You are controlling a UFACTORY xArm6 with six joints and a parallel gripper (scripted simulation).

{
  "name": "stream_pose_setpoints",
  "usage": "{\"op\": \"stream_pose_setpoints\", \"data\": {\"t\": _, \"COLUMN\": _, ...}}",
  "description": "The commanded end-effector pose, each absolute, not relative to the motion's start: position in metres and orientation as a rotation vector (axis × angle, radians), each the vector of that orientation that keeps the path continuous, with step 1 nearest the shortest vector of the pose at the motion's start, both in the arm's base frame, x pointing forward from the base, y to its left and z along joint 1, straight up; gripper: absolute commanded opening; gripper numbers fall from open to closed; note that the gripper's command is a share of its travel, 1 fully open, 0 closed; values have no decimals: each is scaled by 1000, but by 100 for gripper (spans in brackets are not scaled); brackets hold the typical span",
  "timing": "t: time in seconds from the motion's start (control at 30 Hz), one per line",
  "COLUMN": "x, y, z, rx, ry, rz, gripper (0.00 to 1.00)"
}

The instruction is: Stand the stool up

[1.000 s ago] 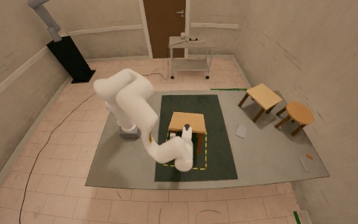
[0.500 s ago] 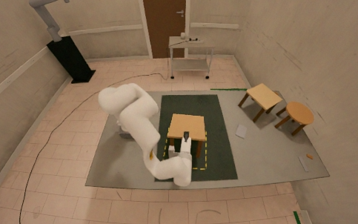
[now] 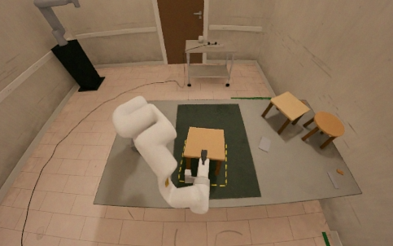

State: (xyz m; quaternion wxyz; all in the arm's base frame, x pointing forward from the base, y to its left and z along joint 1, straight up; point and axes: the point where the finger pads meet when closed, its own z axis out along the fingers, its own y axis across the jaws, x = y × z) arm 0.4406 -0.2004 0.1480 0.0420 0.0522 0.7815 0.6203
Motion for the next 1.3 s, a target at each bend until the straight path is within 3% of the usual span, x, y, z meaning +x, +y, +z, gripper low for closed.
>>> {"op": "stream_pose_setpoints", "data": {"t": 0.0, "x": 441, "y": -208, "z": 146, "rx": 152, "ry": 2364, "rz": 1929, "gripper": 21}}
{"op": "stream_pose_setpoints", "data": {"t": 1.27, "x": 439, "y": -218, "z": 139, "rx": 149, "ry": 2318, "rz": 1981, "gripper": 21}}
